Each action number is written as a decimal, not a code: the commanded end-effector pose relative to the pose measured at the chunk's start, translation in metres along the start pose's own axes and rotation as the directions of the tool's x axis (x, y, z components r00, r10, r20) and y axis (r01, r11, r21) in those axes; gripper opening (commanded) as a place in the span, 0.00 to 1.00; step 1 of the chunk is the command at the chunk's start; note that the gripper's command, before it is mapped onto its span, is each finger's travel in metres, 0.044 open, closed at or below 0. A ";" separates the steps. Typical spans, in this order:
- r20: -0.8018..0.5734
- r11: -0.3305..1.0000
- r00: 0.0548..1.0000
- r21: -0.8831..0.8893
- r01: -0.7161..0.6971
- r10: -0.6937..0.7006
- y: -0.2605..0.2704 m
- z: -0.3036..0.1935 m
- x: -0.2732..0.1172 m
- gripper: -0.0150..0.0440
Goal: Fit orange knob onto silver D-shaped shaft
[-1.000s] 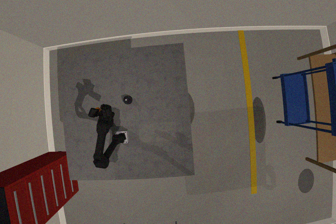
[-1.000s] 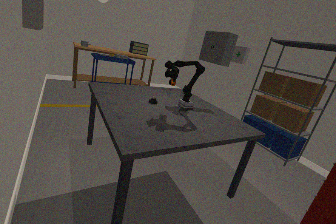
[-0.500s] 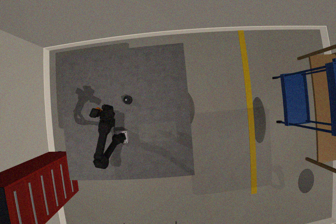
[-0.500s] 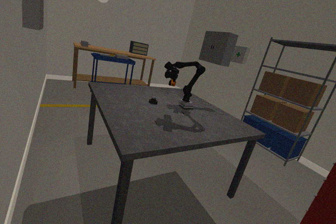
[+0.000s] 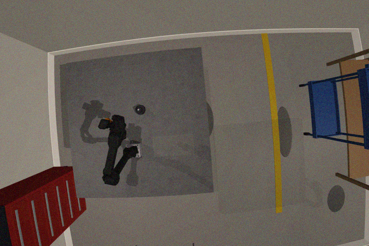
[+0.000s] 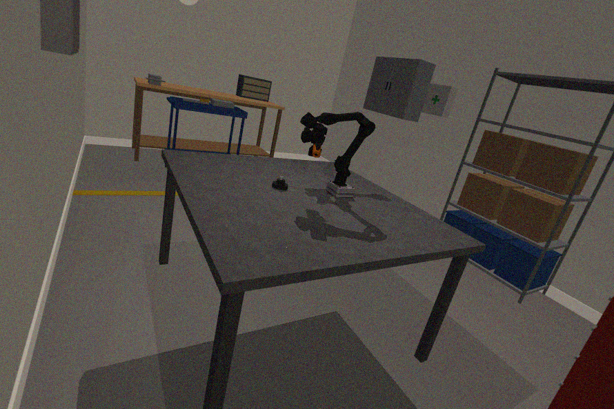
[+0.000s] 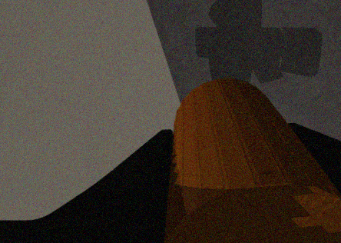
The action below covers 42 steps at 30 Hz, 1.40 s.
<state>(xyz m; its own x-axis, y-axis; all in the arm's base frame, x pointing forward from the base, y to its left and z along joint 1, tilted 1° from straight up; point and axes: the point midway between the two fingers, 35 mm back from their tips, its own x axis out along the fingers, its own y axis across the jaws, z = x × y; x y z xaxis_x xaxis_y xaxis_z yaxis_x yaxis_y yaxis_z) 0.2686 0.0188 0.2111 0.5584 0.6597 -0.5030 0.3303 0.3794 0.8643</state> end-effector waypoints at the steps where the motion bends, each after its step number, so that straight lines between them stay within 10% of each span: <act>1: 0.000 1.000 1.000 -0.002 -0.002 0.002 0.001 0.000 0.000 0.25; 14: 0.001 1.000 1.000 -0.011 0.029 -0.029 -0.003 -0.001 0.004 0.25; 42: 0.009 0.738 0.738 -0.009 0.675 -0.675 -0.041 -0.001 0.050 0.25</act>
<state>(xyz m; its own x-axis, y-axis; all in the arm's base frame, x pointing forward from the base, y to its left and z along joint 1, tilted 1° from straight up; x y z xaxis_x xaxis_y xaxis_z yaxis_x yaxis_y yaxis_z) 0.2789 0.0349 0.1544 0.2329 0.2765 -0.9324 0.5990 0.7145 0.3615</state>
